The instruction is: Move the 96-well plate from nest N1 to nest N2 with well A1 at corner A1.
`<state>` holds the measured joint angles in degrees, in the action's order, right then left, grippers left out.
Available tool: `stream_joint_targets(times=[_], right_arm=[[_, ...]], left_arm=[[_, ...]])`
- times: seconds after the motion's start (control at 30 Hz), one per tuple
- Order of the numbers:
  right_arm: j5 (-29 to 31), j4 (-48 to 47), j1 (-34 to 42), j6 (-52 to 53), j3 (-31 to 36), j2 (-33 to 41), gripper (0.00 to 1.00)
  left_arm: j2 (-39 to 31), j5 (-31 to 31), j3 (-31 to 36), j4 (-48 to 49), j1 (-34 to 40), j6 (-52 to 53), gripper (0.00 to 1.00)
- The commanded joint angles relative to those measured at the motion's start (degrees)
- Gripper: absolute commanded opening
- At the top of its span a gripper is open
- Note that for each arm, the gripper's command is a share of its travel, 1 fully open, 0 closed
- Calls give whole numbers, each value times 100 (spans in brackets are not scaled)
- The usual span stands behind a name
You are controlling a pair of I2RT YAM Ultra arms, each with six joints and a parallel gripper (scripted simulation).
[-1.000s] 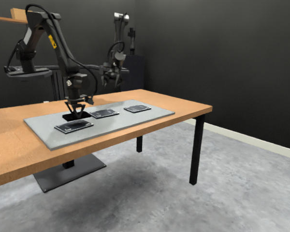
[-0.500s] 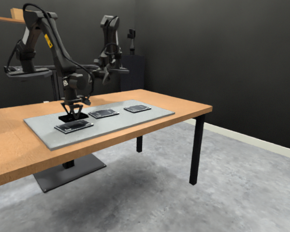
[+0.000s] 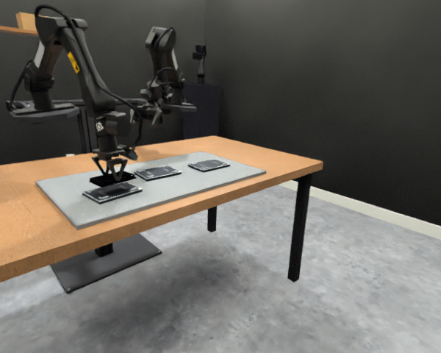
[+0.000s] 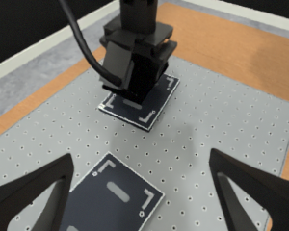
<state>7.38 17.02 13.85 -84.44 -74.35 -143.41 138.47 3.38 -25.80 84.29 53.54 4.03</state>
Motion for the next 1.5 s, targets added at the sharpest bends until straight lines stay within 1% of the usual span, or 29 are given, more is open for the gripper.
stream_joint_targets(times=[0.0, 0.53, 0.6, 1.47], right_arm=[[-54, -149, 28, -66, 105, -191, 78], [-14, -138, 26, -21, 68, -207, 78], [-5, -23, 2, -13, -77, -200, 78], [-64, -472, -119, -164, -473, -1023, 78]], left_arm=[[56, 79, 65, 123, 61, -56, 100], [8, 81, 10, 130, 28, -57, 100], [8, 81, 10, 130, 28, -57, 100], [8, 81, 10, 130, 28, -57, 100]])
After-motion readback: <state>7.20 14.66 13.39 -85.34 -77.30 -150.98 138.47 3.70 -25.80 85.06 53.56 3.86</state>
